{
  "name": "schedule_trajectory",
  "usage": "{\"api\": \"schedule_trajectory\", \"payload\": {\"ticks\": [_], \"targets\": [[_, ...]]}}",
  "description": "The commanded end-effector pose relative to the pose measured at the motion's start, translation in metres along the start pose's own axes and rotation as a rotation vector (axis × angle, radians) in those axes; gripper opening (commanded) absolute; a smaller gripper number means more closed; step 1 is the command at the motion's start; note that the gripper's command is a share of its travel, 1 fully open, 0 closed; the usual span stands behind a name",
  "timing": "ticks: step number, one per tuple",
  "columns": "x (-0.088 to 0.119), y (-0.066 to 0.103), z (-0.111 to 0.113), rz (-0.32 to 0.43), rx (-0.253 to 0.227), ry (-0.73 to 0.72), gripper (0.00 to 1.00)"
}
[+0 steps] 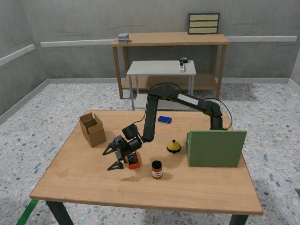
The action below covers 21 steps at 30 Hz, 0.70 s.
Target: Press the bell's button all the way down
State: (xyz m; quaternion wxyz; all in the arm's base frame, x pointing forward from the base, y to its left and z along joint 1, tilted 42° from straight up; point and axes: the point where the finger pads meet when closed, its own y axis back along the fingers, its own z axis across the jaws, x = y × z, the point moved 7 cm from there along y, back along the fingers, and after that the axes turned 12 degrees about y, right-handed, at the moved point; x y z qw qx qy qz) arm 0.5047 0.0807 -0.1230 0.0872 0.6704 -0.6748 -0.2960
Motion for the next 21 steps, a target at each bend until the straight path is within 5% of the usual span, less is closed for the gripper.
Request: {"api": "schedule_trajectory", "payload": {"ticks": [1,21], "targets": [[-0.0084,0.0001,-0.0055,-0.018,0.015,0.003,1.00],[-0.0113,0.0063,-0.0044,-0.001,-0.010,-0.010,1.00]]}}
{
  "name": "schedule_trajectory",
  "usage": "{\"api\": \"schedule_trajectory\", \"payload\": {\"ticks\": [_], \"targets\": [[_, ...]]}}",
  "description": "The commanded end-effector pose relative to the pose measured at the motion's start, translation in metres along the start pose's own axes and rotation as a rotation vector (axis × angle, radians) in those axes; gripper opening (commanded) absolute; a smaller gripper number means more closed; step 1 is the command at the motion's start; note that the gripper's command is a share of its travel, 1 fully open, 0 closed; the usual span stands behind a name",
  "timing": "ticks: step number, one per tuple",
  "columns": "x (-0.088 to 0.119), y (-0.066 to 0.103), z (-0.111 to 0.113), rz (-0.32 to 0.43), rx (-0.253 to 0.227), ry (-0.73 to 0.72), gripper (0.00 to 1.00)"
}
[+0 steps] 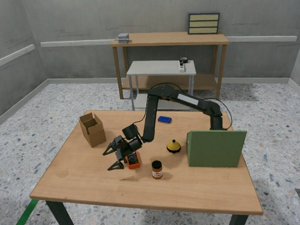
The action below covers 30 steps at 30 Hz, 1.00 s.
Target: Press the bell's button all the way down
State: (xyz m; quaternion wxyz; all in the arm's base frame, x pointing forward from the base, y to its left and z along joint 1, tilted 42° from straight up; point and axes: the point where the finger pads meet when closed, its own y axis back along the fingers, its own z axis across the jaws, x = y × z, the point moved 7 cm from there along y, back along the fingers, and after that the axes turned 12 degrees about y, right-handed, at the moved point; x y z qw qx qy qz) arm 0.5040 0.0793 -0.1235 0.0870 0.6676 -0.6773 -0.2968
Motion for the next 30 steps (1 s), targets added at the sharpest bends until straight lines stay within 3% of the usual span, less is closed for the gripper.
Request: {"api": "schedule_trajectory", "payload": {"ticks": [1,7,9,10,11,13,14,15,16,17,18,20,21,23,24,26,27,30], "targets": [[-0.013,0.008,-0.005,0.000,-0.019,-0.016,1.00],[-0.012,0.036,-0.011,0.148,-0.137,-0.156,1.00],[-0.011,0.046,-0.012,0.190,-0.164,-0.190,1.00],[-0.016,0.041,-0.021,0.177,-0.141,-0.194,1.00],[-0.010,0.057,-0.013,0.238,-0.190,-0.225,1.00],[-0.010,0.057,-0.013,0.238,-0.190,-0.225,1.00],[-0.018,0.049,-0.028,0.217,-0.154,-0.233,1.00],[-0.009,0.069,-0.014,0.292,-0.216,-0.260,1.00],[-0.009,0.069,-0.014,0.292,-0.216,-0.260,1.00],[-0.016,0.062,-0.029,0.269,-0.180,-0.269,1.00],[-0.007,0.083,-0.015,0.349,-0.239,-0.295,1.00],[-0.009,0.081,-0.019,0.342,-0.228,-0.299,1.00],[-0.004,0.099,-0.016,0.410,-0.260,-0.329,1.00],[-0.010,0.093,-0.027,0.392,-0.234,-0.337,1.00],[-0.002,0.116,-0.016,0.475,-0.277,-0.361,1.00],[-0.008,0.109,-0.028,0.454,-0.251,-0.371,1.00],[0.002,0.134,-0.017,0.541,-0.291,-0.390,1.00],[0.002,0.134,-0.017,0.541,-0.291,-0.390,1.00]]}}
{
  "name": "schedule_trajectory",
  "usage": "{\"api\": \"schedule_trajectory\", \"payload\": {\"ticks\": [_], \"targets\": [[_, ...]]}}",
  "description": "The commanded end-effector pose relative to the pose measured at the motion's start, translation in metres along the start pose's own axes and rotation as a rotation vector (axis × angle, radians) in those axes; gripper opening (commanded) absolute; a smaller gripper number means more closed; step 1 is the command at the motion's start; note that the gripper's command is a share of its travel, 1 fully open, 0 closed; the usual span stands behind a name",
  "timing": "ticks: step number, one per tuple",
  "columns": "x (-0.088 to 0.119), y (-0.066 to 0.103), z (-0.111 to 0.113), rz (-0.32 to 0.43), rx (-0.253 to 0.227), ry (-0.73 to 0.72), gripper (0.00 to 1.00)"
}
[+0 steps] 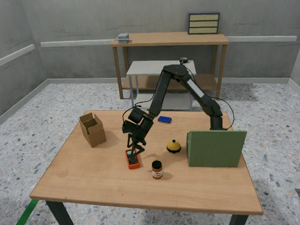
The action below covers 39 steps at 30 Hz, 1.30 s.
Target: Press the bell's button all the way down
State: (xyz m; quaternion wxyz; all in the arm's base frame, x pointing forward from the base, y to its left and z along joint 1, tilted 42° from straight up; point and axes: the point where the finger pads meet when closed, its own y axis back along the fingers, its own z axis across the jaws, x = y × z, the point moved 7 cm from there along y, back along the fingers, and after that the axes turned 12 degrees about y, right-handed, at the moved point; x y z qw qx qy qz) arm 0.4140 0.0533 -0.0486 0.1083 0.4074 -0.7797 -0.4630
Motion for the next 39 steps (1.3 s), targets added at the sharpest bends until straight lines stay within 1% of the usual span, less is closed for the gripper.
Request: {"api": "schedule_trajectory", "payload": {"ticks": [1,2,3,4,6,7,8,9,10,11,12,13,17,18,19,20,22,23,24,25,26,27,28,29,30,31,32,34,37,38,39], "targets": [[0.013,0.033,0.011,0.130,-0.044,-0.048,1.00],[0.013,0.033,0.011,0.130,-0.044,-0.048,1.00],[-0.002,0.033,0.001,0.097,-0.023,-0.064,1.00],[0.025,0.048,0.012,0.194,-0.043,-0.078,1.00],[0.021,0.048,0.009,0.184,-0.038,-0.083,1.00],[0.038,0.064,0.012,0.256,-0.038,-0.105,1.00],[0.038,0.064,0.012,0.256,-0.038,-0.105,1.00],[0.029,0.064,0.006,0.235,-0.026,-0.117,1.00],[0.051,0.079,0.012,0.315,-0.029,-0.130,1.00],[0.051,0.079,0.012,0.315,-0.029,-0.130,1.00],[0.046,0.079,0.009,0.302,-0.022,-0.136,1.00],[0.064,0.094,0.012,0.370,-0.016,-0.151,1.00],[0.060,0.094,0.010,0.360,-0.011,-0.157,1.00],[0.076,0.109,0.013,0.420,0.000,-0.169,1.00],[0.076,0.109,0.013,0.420,0.000,-0.169,1.00],[0.087,0.122,0.012,0.466,0.017,-0.184,1.00],[0.087,0.122,0.012,0.466,0.017,-0.184,1.00],[0.098,0.134,0.012,0.507,0.035,-0.197,1.00],[0.098,0.134,0.012,0.507,0.035,-0.197,1.00],[0.108,0.146,0.012,0.542,0.053,-0.207,1.00],[0.108,0.146,0.012,0.542,0.053,-0.207,1.00],[0.094,0.145,0.003,0.508,0.066,-0.230,1.00],[0.116,0.155,0.012,0.573,0.070,-0.215,1.00],[0.116,0.155,0.012,0.573,0.070,-0.215,1.00],[0.123,0.164,0.011,0.598,0.086,-0.221,1.00],[0.123,0.164,0.011,0.598,0.086,-0.221,1.00],[0.129,0.171,0.011,0.618,0.100,-0.225,1.00],[0.129,0.171,0.011,0.618,0.100,-0.225,1.00],[0.141,0.183,0.011,0.655,0.127,-0.233,1.00],[0.142,0.185,0.010,0.658,0.132,-0.235,1.00],[0.134,0.186,0.005,0.638,0.141,-0.252,1.00]]}}
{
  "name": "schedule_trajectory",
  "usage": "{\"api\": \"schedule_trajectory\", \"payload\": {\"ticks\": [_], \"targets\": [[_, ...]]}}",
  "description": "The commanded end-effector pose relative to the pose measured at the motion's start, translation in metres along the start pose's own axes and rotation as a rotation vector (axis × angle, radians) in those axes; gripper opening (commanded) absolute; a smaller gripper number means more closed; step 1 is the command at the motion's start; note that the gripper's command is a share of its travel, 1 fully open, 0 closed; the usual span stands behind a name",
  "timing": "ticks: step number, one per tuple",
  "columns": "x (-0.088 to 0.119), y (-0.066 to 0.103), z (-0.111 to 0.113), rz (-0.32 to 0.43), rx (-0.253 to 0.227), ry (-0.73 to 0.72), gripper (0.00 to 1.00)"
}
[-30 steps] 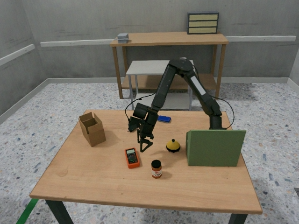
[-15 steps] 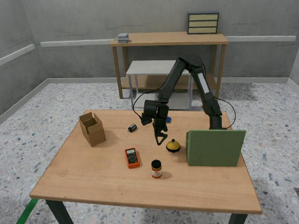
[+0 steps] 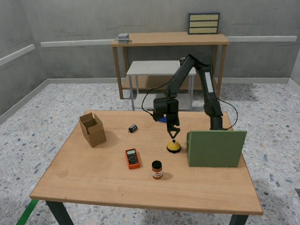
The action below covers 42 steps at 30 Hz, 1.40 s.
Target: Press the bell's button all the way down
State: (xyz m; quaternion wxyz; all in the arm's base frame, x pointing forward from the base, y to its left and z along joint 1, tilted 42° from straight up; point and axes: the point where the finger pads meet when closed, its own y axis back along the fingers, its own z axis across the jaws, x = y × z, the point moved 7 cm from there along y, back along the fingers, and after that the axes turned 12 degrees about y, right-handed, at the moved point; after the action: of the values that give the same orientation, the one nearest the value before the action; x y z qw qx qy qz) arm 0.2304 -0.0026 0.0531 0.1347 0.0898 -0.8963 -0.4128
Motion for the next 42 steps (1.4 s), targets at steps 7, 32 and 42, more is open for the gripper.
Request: {"api": "schedule_trajectory", "payload": {"ticks": [7,32,42], "targets": [[0.0066,0.0181,-0.0070,-0.004,0.038,-0.025,1.00],[0.0066,0.0181,-0.0070,-0.004,0.038,-0.024,0.00],[0.0066,0.0181,-0.0070,-0.004,0.038,-0.024,0.00]]}}
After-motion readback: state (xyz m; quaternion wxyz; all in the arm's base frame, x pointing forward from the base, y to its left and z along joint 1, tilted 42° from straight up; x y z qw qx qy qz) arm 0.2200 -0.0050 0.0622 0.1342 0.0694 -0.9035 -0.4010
